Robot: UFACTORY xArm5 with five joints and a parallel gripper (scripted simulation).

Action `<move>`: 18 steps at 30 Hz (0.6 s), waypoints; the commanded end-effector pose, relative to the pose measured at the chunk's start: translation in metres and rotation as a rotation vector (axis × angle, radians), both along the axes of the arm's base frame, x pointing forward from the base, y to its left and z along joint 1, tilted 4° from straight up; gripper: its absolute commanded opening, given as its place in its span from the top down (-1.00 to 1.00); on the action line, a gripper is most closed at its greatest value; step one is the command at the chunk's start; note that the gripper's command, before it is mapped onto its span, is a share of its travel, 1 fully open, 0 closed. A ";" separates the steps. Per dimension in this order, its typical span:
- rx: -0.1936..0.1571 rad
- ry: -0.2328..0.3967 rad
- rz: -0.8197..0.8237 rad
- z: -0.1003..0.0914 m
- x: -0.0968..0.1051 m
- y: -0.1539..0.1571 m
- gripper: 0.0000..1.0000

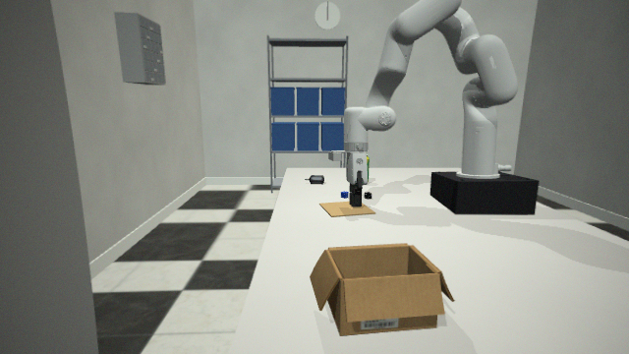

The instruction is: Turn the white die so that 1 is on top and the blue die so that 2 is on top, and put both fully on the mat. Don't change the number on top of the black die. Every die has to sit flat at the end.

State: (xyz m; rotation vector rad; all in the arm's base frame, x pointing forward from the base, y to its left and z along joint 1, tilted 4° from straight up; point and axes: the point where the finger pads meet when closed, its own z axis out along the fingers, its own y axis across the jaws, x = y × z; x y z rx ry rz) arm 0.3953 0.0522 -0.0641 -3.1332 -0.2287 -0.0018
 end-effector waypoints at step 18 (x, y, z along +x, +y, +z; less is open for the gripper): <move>0.000 -0.003 0.000 -0.003 0.001 0.000 0.69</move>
